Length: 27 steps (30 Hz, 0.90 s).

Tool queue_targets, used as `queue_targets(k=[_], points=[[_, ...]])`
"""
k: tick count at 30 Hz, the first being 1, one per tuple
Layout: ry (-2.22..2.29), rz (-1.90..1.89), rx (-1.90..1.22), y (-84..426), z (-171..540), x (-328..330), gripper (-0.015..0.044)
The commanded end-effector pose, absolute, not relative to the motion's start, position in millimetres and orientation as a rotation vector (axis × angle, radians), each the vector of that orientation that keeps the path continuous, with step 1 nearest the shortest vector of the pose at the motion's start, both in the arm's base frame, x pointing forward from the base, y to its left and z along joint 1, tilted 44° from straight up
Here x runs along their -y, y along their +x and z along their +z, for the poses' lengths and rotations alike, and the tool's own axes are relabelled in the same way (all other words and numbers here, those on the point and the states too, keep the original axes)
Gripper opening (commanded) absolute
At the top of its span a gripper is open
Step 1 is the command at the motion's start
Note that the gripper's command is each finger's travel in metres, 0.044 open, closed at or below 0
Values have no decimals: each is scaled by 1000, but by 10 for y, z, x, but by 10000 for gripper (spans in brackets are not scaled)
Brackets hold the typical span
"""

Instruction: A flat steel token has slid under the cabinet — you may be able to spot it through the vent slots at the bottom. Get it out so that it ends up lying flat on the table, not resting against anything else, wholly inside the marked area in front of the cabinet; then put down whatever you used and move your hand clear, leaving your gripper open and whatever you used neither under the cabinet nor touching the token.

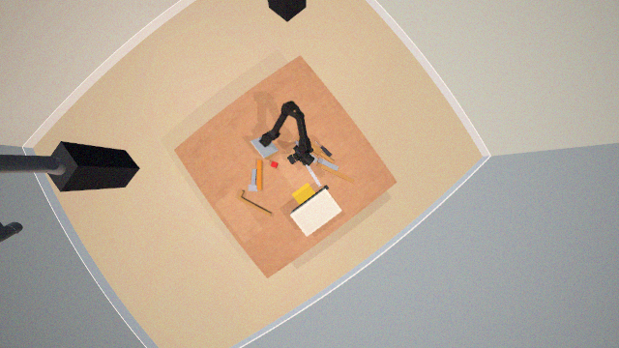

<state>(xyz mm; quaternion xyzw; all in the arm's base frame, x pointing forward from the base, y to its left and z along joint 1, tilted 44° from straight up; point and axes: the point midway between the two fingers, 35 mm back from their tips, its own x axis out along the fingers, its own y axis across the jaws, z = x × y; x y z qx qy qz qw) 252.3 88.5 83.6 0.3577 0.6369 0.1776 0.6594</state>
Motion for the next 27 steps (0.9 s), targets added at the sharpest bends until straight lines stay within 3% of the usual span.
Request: queue_targets(k=[1, 27], points=[[834, 377, -1445, 2536, 854, -881, 0], [964, 263, -1490, 2549, 932, -957, 0]])
